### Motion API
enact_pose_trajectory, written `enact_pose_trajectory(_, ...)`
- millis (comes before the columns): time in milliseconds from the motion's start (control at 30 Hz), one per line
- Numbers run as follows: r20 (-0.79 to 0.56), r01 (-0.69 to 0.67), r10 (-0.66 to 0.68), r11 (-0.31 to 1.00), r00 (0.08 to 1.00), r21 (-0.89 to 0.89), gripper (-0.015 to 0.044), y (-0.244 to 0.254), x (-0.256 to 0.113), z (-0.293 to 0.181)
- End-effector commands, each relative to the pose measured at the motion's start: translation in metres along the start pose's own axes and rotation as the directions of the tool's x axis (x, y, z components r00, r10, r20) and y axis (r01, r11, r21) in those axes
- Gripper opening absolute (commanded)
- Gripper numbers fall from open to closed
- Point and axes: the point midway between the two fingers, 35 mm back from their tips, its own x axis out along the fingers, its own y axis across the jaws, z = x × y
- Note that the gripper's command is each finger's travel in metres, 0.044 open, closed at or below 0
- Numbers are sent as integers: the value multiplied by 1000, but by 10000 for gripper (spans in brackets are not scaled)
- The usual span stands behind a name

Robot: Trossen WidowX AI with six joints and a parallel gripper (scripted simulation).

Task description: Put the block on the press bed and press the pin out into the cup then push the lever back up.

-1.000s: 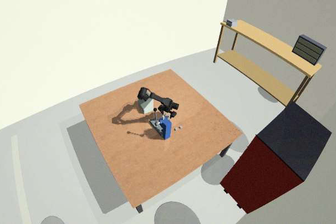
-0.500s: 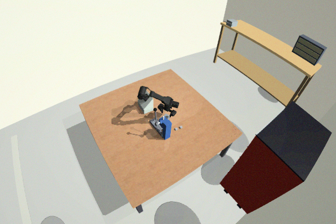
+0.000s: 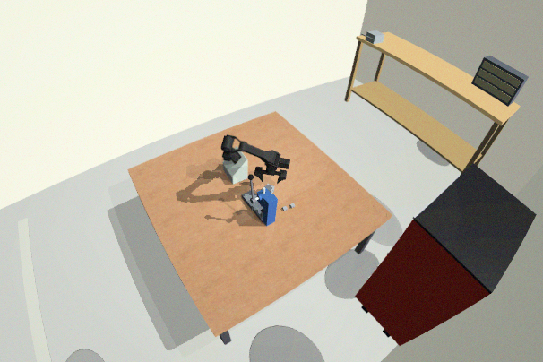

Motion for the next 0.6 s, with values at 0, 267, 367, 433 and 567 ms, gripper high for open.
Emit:
enact_pose_trajectory(0,4,0,2,904,1000,-429,440,1,5,0)
enact_pose_trajectory(267,3,2,2,435,1000,-900,440,1,13,0)
enact_pose_trajectory(367,3,2,2,422,1000,-907,440,1,13,0)
enact_pose_trajectory(433,3,2,2,422,1000,-907,440,1,13,0)
enact_pose_trajectory(567,3,2,2,422,1000,-907,440,1,13,0)
